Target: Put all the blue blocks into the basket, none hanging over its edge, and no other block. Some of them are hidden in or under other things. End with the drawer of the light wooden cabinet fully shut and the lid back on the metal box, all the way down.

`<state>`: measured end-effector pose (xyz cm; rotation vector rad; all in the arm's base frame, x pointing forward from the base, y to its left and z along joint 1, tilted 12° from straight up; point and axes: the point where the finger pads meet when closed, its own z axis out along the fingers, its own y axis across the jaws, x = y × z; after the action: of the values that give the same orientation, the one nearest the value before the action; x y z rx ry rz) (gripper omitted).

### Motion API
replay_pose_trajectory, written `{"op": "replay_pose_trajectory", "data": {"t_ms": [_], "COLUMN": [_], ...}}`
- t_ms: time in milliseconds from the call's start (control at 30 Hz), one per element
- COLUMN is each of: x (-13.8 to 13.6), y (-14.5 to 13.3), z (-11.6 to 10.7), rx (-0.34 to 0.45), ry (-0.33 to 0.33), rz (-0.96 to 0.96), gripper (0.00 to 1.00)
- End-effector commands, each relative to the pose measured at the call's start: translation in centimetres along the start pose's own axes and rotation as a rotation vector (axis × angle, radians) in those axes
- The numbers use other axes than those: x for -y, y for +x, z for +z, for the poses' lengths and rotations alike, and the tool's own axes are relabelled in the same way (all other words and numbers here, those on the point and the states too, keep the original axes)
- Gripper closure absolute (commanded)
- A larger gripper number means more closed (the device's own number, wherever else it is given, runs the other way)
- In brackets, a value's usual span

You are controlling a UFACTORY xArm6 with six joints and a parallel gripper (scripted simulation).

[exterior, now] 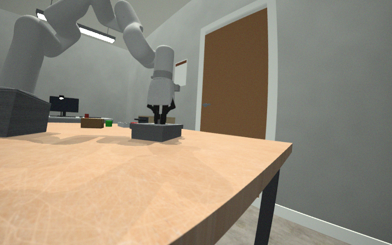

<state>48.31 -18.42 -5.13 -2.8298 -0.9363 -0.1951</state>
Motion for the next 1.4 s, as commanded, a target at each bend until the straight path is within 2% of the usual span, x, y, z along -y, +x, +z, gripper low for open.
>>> {"op": "replay_pose_trajectory", "data": {"t_ms": [0,433,1367], "x": [-0.1,-0.1,-0.1], "y": [0.1,0.1,0.1], "z": [-0.3,-1.9,-10.1], "rx": [-0.002,-0.002,-0.002], "ry": [-0.003,-0.003,-0.003], "rz": [0.0,0.0,0.0], "gripper": [1.0,1.0,1.0]}}
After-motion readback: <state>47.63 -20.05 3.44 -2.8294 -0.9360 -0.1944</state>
